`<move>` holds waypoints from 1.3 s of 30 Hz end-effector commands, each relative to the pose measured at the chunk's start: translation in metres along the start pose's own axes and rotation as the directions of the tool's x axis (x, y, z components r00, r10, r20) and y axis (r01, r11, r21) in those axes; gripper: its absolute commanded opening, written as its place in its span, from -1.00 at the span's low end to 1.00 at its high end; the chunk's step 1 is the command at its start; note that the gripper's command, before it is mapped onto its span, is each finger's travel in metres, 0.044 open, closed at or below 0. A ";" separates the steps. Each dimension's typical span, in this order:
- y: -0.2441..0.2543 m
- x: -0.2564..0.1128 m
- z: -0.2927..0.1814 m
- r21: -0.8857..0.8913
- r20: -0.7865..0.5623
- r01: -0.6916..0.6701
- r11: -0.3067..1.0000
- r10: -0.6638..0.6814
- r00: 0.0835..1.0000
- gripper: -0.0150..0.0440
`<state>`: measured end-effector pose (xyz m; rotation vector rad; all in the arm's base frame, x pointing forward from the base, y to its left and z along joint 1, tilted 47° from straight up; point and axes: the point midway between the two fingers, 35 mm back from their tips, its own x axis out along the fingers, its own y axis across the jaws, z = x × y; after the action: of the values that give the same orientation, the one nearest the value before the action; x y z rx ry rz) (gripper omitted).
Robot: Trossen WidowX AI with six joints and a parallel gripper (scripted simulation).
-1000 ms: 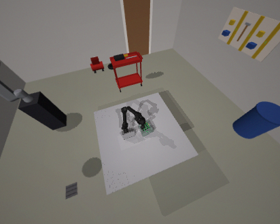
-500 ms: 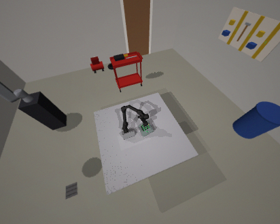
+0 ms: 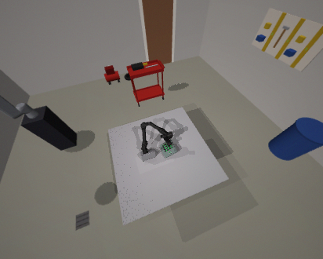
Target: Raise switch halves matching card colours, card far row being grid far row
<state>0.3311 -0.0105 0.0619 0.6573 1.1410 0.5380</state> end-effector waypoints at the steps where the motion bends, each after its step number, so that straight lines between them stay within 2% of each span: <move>1: 0.000 0.007 -0.003 0.009 -0.011 -0.004 1.000 0.004 1.000 -0.49; 12: 0.000 0.021 -0.003 0.009 -0.010 -0.004 1.000 0.004 1.000 -0.49; 39: 0.000 0.022 -0.003 0.009 -0.010 -0.004 1.000 0.004 1.000 -0.49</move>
<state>0.3359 0.0046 0.0484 0.6638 1.1484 0.5442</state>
